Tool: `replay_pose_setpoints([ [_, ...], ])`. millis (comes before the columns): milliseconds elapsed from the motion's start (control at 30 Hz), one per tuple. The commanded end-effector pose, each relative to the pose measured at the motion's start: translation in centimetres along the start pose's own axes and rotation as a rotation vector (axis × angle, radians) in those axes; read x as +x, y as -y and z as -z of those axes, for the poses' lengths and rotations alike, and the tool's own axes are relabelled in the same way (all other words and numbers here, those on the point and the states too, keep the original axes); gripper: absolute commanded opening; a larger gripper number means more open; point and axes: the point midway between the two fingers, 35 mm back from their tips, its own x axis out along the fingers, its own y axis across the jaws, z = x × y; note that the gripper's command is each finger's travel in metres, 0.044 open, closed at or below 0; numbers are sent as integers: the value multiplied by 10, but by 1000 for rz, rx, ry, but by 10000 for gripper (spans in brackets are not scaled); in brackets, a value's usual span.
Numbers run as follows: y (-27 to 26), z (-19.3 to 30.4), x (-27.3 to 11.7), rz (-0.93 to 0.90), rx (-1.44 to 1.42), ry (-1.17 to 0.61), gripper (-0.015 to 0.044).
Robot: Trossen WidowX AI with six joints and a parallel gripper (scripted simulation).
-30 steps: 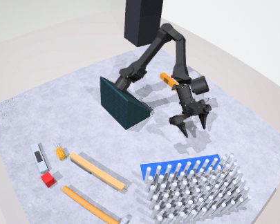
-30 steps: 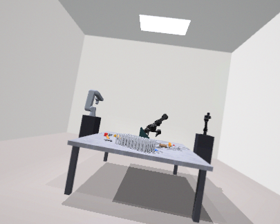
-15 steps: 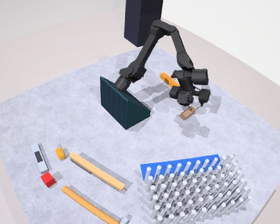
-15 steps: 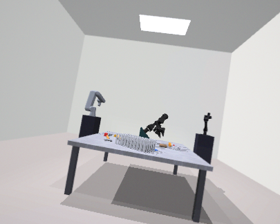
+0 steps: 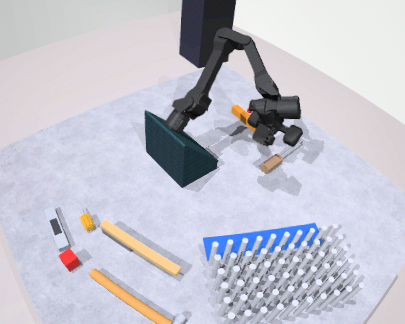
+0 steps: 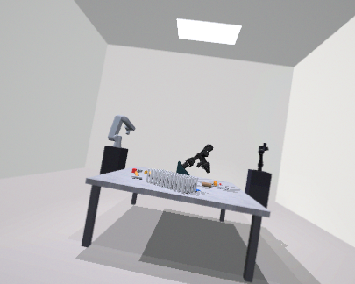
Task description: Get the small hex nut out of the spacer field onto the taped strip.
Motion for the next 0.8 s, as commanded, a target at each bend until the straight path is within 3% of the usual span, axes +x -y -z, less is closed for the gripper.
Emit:
replay_pose_setpoints([
  [0,5,-17,21,11,16,8,440],
  [133,11,-26,41,4,18,-7,440],
  [700,10,-28,41,3,18,-8,440],
  [767,10,-28,41,3,18,-8,387],
])
